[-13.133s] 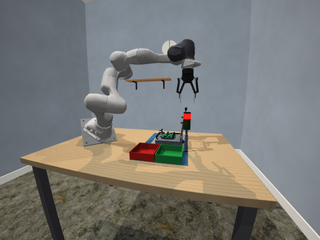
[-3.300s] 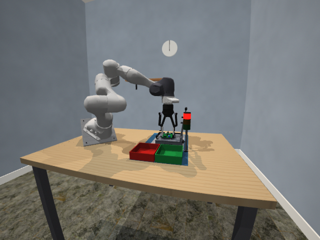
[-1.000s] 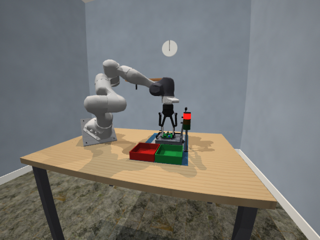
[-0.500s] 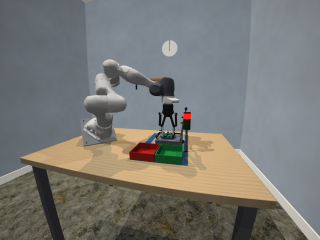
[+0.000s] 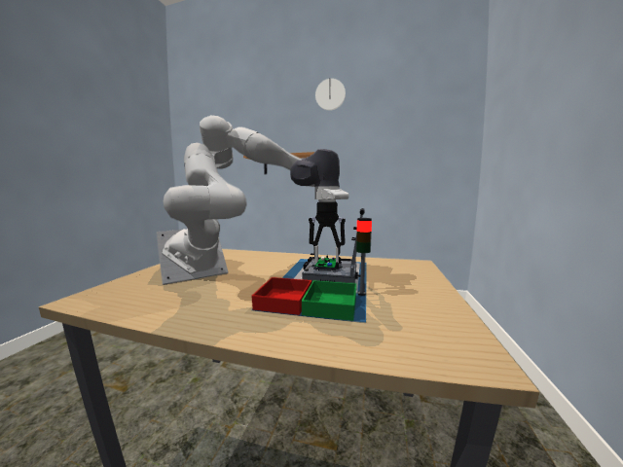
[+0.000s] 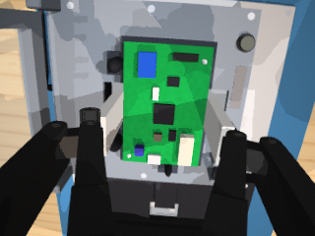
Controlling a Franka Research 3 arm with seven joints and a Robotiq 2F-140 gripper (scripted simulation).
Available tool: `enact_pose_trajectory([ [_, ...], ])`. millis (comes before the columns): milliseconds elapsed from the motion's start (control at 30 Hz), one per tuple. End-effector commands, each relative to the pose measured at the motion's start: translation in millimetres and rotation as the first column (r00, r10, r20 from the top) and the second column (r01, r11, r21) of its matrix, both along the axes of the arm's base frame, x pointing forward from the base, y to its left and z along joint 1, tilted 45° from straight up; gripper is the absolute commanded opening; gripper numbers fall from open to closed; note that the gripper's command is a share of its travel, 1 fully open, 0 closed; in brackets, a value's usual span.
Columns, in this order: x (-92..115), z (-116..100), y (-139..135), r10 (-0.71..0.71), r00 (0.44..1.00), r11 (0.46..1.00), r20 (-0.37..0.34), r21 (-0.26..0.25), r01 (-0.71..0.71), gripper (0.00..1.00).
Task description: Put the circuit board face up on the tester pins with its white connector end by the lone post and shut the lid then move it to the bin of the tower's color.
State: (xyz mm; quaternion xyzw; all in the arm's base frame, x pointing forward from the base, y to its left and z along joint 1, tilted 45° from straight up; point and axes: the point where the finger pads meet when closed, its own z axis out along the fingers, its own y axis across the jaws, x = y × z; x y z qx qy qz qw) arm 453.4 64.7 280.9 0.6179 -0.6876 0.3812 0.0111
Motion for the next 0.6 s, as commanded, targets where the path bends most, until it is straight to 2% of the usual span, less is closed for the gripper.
enact_pose_trajectory([
  [0,-1.6,0.6,0.2,-0.003,1.0,1.0,-0.002,-0.001,0.003,0.46],
  [567,-3.3,3.3,2.3,-0.003,1.0,1.0,-0.002,-0.001,0.003,0.46],
])
